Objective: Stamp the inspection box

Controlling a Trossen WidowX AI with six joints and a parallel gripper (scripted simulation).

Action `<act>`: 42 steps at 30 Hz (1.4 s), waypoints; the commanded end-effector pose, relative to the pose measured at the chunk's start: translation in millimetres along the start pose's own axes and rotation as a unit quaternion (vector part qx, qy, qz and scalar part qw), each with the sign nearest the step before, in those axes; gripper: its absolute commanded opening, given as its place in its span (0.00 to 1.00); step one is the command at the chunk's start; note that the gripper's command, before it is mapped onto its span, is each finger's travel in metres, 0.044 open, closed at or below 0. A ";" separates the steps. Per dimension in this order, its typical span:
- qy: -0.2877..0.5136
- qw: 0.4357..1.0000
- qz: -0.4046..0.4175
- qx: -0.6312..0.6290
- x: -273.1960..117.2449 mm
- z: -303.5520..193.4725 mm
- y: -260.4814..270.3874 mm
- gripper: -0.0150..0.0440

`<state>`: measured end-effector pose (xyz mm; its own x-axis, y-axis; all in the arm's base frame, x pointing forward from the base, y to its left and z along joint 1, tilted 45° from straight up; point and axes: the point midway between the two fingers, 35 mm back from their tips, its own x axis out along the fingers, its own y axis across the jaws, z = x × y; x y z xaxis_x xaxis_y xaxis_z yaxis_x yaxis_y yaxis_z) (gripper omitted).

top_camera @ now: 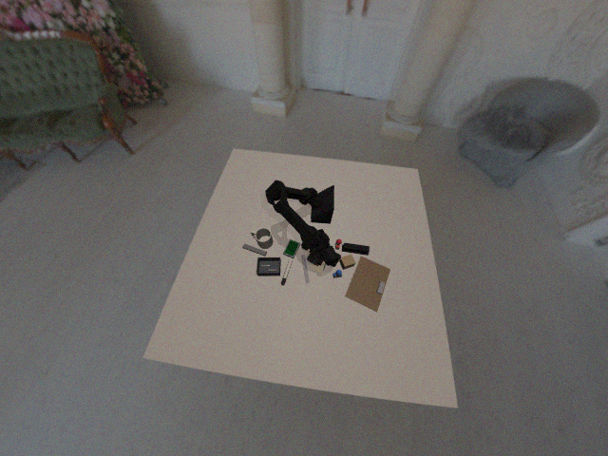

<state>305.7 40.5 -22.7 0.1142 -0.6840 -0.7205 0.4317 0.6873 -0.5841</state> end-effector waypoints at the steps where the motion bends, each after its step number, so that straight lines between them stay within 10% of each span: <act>1: -0.001 1.000 -0.002 -0.004 1.5 -0.2 -0.5 0.25; 42: -0.001 1.000 -0.002 -0.004 6.0 -0.2 -0.6 0.25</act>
<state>305.6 37.9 -25.6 0.1153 -0.6847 -0.7197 0.4258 0.6886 -0.5869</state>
